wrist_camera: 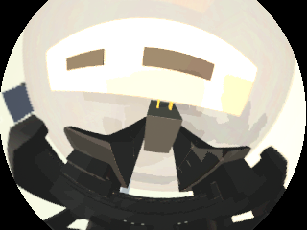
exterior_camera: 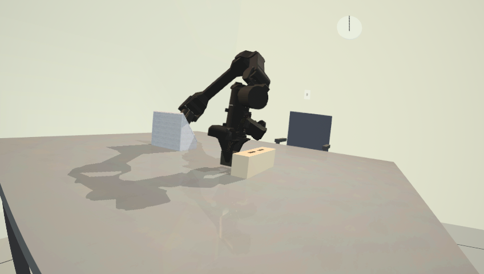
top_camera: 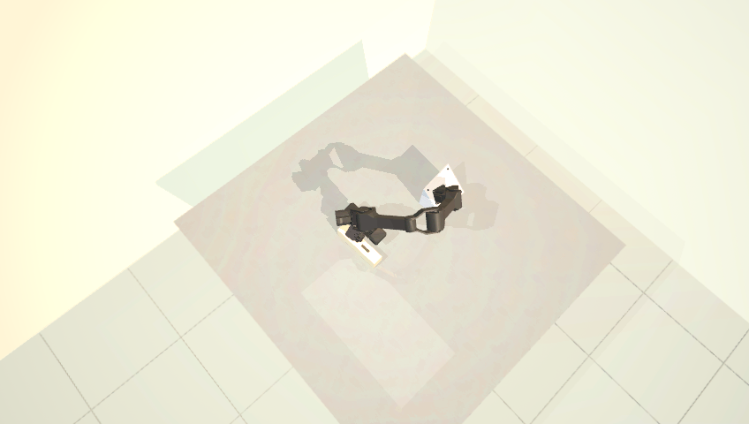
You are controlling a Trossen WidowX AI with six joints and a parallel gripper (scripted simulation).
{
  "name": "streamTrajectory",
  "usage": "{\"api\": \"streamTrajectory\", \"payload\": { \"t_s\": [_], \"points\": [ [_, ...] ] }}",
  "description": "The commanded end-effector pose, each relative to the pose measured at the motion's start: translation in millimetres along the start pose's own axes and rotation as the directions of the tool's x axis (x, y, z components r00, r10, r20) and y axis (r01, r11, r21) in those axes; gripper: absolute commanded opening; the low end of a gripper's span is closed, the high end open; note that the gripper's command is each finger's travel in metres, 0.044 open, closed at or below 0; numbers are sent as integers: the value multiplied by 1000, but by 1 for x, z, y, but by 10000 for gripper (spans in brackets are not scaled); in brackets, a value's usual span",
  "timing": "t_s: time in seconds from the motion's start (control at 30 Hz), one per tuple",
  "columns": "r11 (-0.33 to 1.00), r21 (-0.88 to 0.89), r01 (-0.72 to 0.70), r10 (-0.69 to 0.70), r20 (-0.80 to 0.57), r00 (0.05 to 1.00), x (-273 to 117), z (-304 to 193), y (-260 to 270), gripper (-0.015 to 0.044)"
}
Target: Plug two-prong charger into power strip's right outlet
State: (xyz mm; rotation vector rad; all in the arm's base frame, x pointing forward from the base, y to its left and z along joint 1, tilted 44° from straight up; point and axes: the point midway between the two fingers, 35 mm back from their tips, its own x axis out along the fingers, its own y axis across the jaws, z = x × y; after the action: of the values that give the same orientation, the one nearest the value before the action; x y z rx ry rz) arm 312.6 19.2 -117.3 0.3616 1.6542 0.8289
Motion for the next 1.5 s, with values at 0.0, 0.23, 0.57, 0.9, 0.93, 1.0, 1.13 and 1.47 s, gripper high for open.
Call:
{"api": "streamTrajectory", "payload": {
  "t_s": [0.0,0.23,0.57,0.9,0.93,1.0,1.13,1.47],
  "points": [
    [1000,5,-2,2,3,1000,0,1,0,0],
    [1000,5,-2,2,3,1000,0,3,0,0],
    [1000,5,-2,2,3,1000,-1,6,0,0],
    [1000,5,-2,2,3,1000,0,8,0,0],
    [1000,5,-2,2,3,1000,-1,8,0,0],
    [1000,5,-2,2,3,1000,-1,8,0,0],
    [1000,5,-2,2,3,1000,-1,9,0,0],
    [1000,5,-2,2,3,1000,-1,11,0,0]
  ]
}}
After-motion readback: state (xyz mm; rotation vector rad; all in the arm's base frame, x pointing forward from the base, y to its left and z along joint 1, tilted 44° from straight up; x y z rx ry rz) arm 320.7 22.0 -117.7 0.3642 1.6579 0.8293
